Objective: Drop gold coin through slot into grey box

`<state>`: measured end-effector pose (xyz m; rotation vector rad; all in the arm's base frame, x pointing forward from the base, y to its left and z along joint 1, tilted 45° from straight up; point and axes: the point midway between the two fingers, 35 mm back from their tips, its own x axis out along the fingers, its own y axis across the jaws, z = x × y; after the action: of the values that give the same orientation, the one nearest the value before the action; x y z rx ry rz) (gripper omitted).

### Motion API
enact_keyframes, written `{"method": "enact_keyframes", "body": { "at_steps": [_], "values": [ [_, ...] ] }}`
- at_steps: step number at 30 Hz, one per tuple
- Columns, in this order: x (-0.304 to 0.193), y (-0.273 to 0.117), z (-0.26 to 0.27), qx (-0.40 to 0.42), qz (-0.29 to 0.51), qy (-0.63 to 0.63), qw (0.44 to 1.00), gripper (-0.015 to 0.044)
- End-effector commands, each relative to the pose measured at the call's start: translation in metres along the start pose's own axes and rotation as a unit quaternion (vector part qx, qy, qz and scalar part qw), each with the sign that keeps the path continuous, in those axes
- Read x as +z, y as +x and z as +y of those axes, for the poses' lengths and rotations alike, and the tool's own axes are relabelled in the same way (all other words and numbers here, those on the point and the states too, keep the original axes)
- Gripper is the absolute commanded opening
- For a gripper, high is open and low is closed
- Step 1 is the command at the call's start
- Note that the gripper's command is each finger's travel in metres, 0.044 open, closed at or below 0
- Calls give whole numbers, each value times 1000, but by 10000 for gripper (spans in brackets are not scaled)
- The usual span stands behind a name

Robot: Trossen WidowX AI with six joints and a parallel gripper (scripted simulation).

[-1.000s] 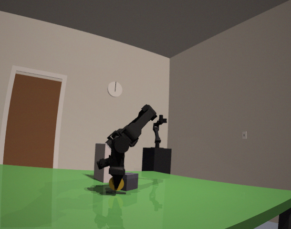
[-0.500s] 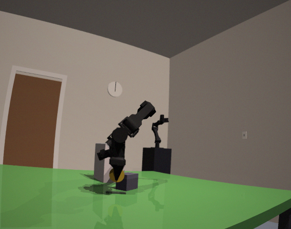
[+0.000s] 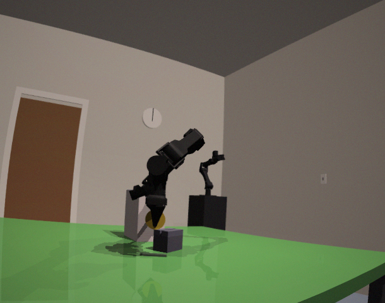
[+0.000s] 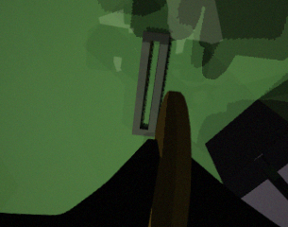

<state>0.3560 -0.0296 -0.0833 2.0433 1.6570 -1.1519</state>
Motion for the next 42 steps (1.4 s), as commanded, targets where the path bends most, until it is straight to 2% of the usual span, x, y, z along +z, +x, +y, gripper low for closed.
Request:
{"method": "enact_keyframes", "body": {
  "at_steps": [1, 15, 29, 42],
  "values": [
    [0, -9, 2, 5, -1, -3, 1000, 0],
    [-5, -9, 1, 5, -2, -215, 977, 0],
    [-10, -9, 0, 4, -3, -439, 899, 0],
    [-18, -10, -12, 4, -3, -449, 894, 0]
  ]
}}
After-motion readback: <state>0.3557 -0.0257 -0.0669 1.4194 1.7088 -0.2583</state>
